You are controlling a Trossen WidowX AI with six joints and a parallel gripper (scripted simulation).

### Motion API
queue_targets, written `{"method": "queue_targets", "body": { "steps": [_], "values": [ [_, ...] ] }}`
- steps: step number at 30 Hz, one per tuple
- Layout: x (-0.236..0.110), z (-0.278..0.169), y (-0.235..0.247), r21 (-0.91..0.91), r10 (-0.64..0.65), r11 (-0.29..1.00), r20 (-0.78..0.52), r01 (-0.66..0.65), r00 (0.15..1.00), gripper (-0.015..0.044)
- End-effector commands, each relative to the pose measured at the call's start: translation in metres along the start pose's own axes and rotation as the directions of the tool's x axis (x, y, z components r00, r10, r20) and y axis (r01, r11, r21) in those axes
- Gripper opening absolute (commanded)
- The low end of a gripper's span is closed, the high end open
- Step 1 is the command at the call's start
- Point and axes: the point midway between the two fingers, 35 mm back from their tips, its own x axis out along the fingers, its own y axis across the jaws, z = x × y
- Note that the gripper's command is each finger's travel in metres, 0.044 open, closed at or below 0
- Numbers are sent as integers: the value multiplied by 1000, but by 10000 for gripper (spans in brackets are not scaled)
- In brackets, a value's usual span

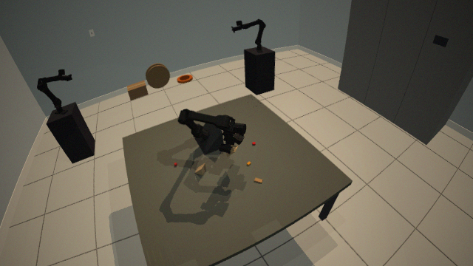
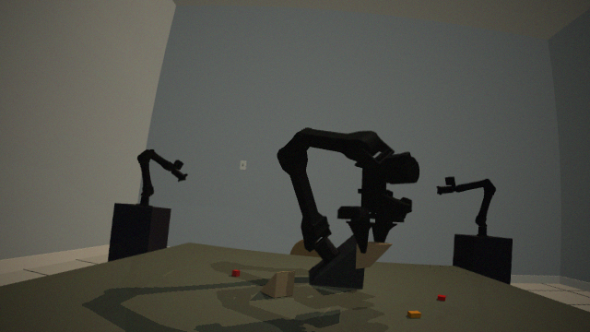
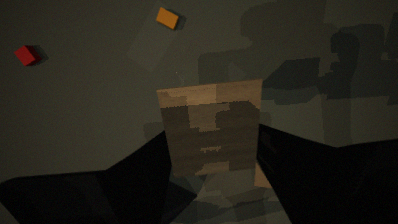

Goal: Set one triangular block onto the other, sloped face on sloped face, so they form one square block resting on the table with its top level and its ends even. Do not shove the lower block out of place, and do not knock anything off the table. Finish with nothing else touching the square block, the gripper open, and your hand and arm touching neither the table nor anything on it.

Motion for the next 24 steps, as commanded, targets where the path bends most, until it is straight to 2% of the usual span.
{"method": "queue_targets", "body": {
  "steps": [1,24],
  "values": [
    [-7,-13,-15,-15,-7,1000,12,7,1000,0],
    [-35,-98,-85,-53,-30,998,68,34,997,0]
  ]
}}
